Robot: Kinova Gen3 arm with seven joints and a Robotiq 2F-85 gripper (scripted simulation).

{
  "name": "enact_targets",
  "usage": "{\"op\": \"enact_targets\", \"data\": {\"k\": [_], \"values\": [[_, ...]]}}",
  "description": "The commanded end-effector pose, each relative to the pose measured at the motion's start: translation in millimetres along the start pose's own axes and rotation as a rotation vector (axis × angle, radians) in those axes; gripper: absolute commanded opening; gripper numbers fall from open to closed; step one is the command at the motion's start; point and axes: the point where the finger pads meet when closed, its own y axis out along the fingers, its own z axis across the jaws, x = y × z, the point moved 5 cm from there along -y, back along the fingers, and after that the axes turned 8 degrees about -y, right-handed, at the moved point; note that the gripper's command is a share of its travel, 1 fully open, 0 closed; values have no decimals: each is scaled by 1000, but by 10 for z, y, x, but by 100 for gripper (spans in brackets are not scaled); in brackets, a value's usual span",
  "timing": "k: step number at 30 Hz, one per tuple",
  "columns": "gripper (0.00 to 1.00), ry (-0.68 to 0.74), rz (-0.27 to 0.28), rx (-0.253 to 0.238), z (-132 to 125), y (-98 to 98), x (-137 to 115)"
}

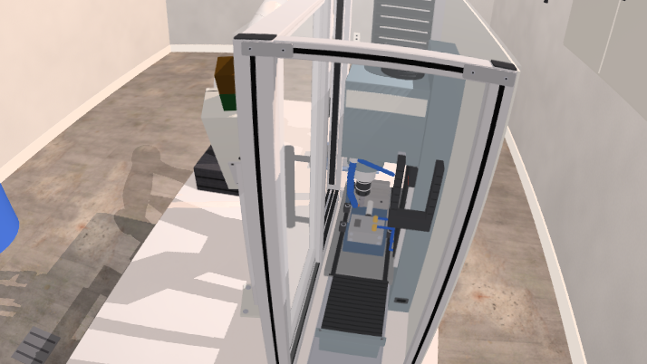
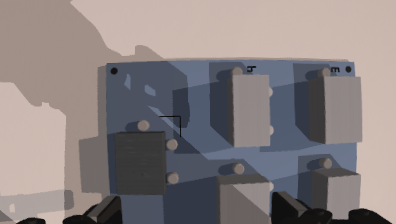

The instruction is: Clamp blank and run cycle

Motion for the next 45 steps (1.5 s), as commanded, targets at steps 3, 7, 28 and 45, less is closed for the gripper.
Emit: {"op": "enact_targets", "data": {"k": [3, 7, 28, 45], "values": [[100, 0, 1, 1, 4, -5, -2], [100, 0, 1, 2, 374, -26, 149], [100, 0, 1, 2, 929, -58, 375], [100, 0, 1, 2, 1301, -80, 526]]}}
